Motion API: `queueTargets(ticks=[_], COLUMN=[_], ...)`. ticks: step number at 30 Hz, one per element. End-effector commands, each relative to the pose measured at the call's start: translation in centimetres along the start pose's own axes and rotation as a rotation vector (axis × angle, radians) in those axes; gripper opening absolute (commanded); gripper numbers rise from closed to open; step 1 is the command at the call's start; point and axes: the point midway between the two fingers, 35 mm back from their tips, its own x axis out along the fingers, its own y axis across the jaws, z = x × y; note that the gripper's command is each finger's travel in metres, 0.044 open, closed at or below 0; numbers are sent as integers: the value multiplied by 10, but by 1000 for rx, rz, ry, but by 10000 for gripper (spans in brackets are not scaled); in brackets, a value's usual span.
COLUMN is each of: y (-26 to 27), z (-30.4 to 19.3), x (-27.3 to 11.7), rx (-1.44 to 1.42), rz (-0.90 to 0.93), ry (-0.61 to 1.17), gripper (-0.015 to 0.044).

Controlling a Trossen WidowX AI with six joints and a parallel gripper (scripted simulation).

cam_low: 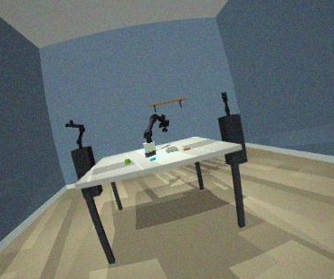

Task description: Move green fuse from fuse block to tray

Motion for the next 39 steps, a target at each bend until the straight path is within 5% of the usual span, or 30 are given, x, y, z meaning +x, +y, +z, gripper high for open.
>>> queueTargets(ticks=[1,13,25,39], y=[0,-2,47,155], z=[-3,-180,-348,-496], x=[0,-45,-139,-306], rx=[4,293,600,1004], rz=[0,8,25,0], ry=[4,230,456,740], gripper=[374,65,65,65])
